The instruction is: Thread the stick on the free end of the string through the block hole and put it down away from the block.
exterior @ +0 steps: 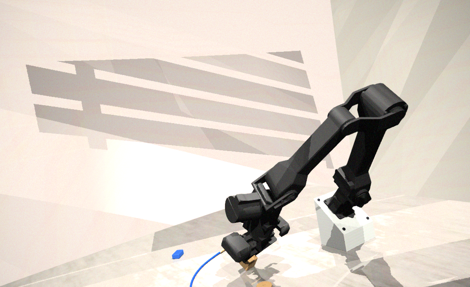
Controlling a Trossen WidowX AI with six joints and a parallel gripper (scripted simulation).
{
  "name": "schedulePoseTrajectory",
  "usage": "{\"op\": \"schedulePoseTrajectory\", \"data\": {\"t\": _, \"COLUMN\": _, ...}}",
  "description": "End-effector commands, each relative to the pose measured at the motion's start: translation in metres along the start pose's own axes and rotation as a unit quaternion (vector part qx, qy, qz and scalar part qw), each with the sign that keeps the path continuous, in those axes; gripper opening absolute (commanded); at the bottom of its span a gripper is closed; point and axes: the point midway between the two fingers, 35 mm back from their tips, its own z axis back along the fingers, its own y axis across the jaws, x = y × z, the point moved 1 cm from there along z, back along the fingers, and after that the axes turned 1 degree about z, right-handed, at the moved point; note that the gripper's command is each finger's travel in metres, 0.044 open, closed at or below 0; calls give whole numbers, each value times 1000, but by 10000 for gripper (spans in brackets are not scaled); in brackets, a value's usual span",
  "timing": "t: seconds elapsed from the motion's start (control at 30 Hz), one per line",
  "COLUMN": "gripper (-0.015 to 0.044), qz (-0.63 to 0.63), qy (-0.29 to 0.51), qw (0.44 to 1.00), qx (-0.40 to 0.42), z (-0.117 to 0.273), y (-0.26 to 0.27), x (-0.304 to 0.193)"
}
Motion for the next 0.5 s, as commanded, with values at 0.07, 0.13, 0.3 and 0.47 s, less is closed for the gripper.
{"op": "schedulePoseTrajectory", "data": {"t": 0.07, "gripper": 0, "qz": -2, "qy": -34, "qw": 999, "qx": 3, "z": 2, "y": 0, "x": -5}}
{"op": "schedulePoseTrajectory", "data": {"t": 0.13, "gripper": 0, "qz": -2, "qy": -45, "qw": 999, "qx": 1, "z": 2, "y": 0, "x": -7}}
{"op": "schedulePoseTrajectory", "data": {"t": 0.3, "gripper": 0, "qz": -3, "qy": -79, "qw": 997, "qx": -5, "z": 1, "y": 0, "x": -12}}
{"op": "schedulePoseTrajectory", "data": {"t": 0.47, "gripper": 0, "qz": -3, "qy": -114, "qw": 993, "qx": -6, "z": 1, "y": 0, "x": -17}}
